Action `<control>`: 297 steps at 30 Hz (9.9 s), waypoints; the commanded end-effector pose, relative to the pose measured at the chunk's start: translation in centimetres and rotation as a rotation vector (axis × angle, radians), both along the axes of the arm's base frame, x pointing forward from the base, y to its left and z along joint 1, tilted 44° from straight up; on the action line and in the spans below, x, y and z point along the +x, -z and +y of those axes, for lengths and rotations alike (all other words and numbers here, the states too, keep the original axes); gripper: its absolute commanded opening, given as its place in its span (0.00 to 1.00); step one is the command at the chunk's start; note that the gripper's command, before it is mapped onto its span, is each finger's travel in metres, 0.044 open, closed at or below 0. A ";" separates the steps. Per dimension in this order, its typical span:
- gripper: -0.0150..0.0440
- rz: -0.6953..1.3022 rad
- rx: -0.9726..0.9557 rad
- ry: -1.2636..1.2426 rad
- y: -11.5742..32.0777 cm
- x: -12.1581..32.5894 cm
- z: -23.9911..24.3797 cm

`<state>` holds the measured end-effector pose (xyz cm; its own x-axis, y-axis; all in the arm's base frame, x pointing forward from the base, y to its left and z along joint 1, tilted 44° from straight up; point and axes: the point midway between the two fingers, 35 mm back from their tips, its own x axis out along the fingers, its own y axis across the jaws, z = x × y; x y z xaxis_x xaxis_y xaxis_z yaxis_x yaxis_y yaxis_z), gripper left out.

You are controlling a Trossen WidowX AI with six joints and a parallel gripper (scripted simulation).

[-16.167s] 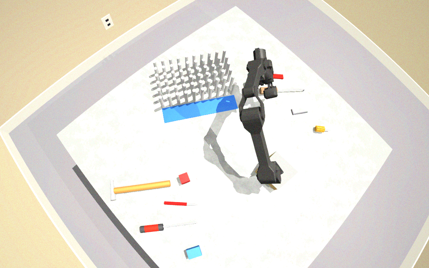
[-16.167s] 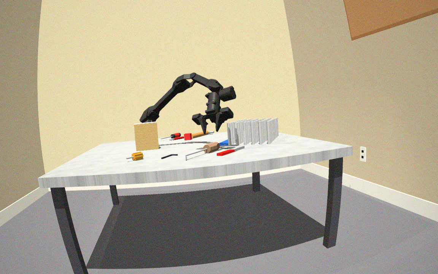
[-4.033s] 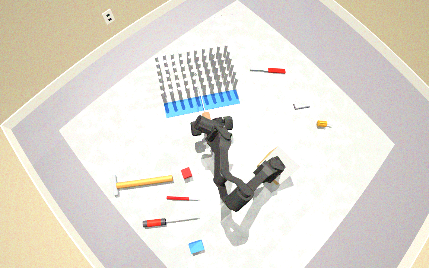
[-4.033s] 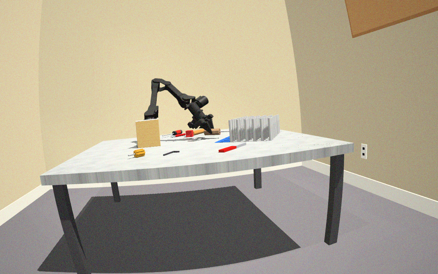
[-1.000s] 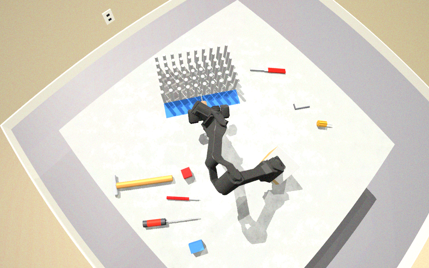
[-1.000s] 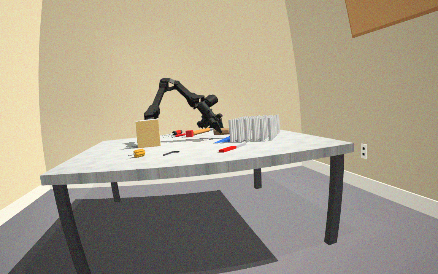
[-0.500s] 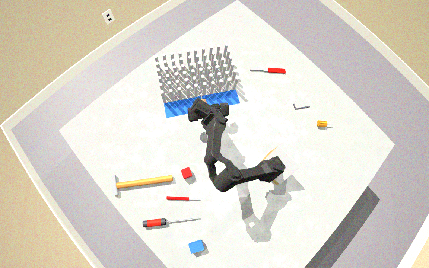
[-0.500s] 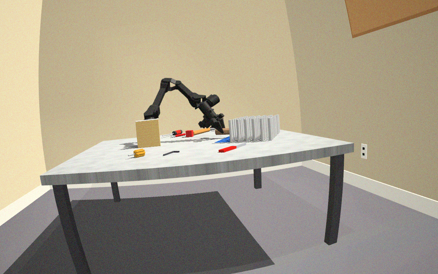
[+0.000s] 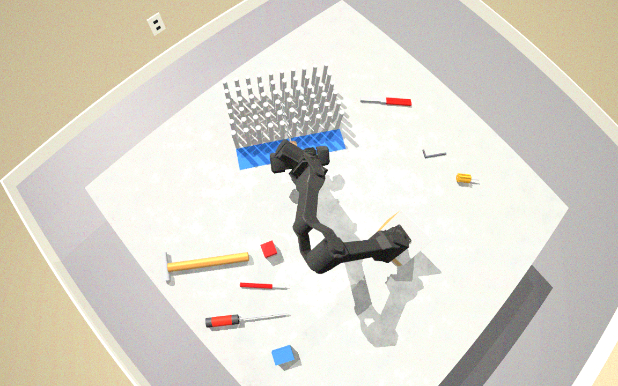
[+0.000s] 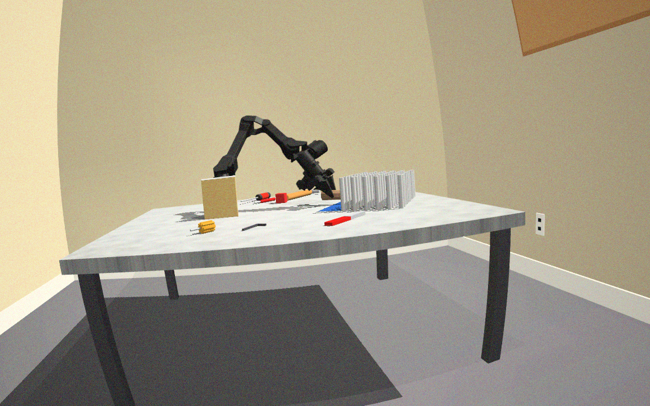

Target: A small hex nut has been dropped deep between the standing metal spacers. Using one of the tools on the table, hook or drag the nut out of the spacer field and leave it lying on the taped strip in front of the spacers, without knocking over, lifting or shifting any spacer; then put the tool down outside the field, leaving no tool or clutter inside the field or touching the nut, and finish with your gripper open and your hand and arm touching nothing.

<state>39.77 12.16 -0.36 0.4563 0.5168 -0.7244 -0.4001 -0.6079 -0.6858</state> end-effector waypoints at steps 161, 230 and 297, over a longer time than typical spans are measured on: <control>0.25 0.009 -0.003 0.000 -1.6 -8.1 3.0; 0.25 0.012 -0.002 -0.002 -3.0 -11.7 3.8; 0.25 0.008 -0.002 -0.007 -5.0 -12.8 3.0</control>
